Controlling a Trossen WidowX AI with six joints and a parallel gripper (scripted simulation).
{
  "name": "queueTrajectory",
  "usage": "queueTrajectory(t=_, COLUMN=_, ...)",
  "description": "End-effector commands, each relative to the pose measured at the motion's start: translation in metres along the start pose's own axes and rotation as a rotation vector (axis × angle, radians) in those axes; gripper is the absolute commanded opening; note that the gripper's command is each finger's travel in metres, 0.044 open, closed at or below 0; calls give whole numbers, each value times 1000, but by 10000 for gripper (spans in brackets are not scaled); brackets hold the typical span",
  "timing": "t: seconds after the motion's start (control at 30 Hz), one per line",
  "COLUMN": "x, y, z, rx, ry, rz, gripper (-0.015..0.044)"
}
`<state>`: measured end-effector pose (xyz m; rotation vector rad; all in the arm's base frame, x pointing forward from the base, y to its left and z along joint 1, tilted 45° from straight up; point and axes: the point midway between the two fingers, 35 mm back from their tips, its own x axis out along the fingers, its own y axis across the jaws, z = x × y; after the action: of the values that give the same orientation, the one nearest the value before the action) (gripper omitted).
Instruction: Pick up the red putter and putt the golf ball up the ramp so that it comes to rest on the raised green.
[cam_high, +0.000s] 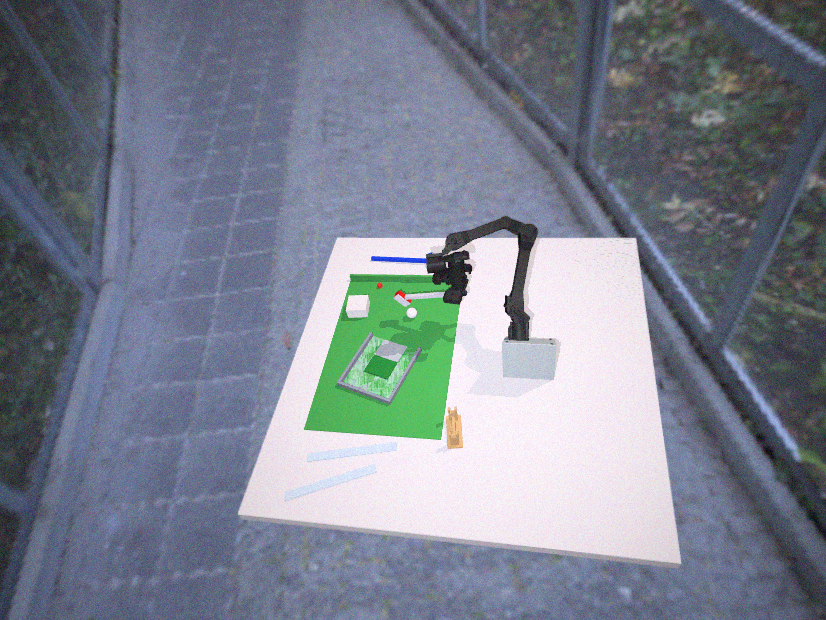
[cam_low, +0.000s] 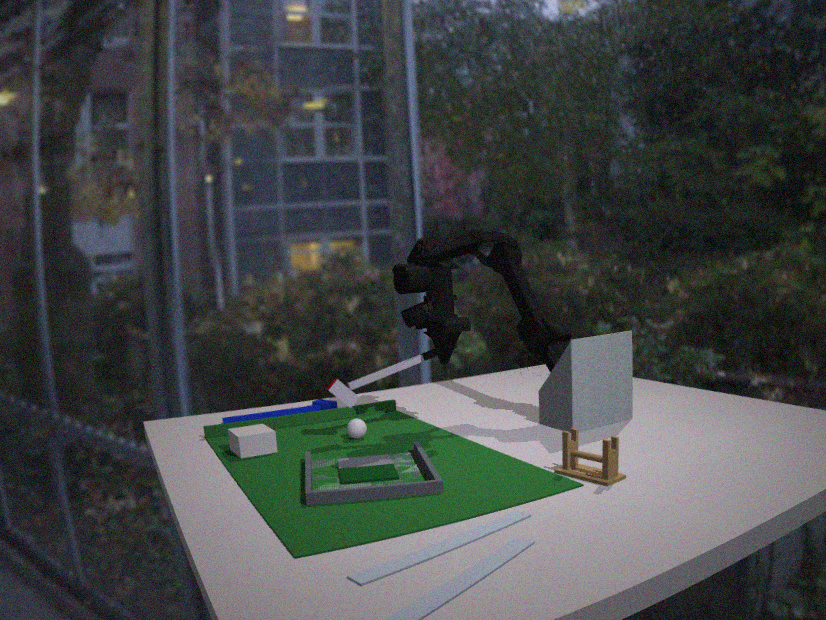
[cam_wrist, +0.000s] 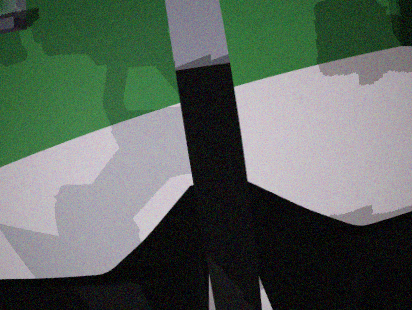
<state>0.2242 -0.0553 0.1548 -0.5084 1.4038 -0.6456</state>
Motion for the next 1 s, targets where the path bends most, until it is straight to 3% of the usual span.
queueTrajectory(t=0.0, x=-2, y=-26, z=-12, rx=152, ry=-5, rz=-37, gripper=0)
queueTrajectory(t=0.33, x=-1, y=-30, z=-14, rx=175, ry=-4, rz=-42, gripper=0)
queueTrajectory(t=0.97, x=44, y=-32, z=-14, rx=176, ry=-6, rz=-44, gripper=0)
